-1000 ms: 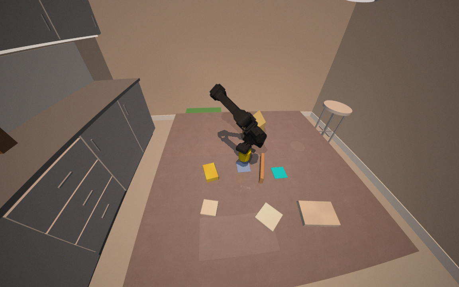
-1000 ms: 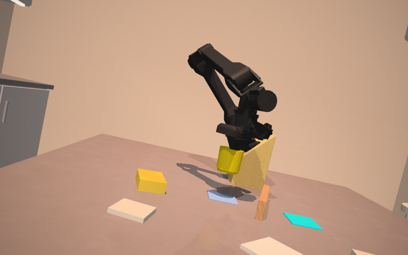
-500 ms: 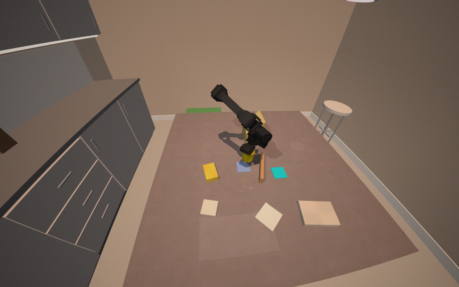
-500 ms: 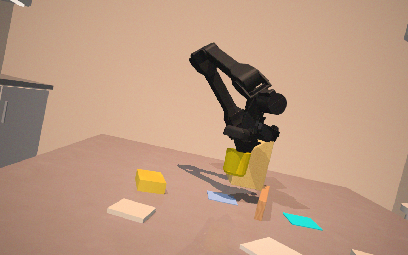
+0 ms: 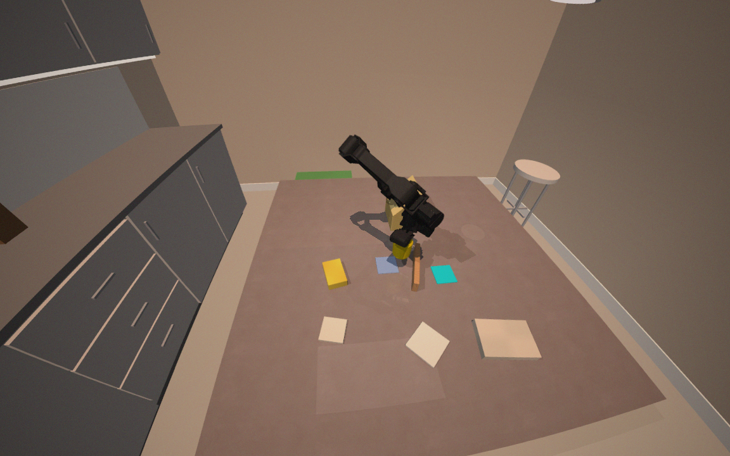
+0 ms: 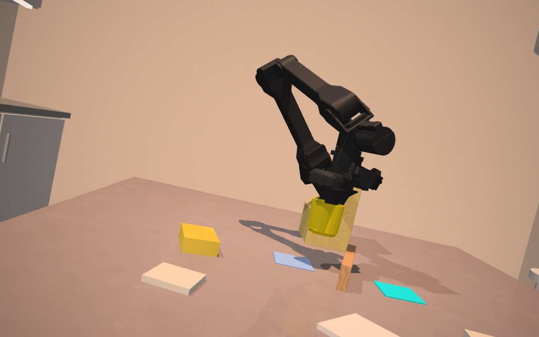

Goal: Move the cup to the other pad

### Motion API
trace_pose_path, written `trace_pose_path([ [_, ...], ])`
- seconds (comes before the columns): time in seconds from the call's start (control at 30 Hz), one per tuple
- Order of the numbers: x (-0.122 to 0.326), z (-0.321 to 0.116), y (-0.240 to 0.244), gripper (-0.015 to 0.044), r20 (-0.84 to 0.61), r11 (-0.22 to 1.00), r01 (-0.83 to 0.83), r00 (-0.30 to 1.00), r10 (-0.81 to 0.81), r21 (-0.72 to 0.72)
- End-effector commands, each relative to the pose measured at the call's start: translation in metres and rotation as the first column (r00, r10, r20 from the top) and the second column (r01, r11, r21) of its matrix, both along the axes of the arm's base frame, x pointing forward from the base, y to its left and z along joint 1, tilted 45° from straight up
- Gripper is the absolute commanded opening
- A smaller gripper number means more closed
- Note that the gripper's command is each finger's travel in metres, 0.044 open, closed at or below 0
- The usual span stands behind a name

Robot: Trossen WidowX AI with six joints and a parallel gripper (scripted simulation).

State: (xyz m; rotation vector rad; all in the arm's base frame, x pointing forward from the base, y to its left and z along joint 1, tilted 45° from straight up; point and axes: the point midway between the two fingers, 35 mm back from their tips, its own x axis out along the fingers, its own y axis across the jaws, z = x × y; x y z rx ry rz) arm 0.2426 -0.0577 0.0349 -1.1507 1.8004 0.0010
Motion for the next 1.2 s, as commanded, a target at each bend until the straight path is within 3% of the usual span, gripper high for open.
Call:
trace_pose_path([
  [0.0,0.004,-0.005,0.005,0.0,0.007,1.0,0.003,1.0,-0.003,0.005],
  [1.17,0.03,-0.047,0.048,0.0,0.009,1.0,0.003,1.0,-0.004,0.008],
])
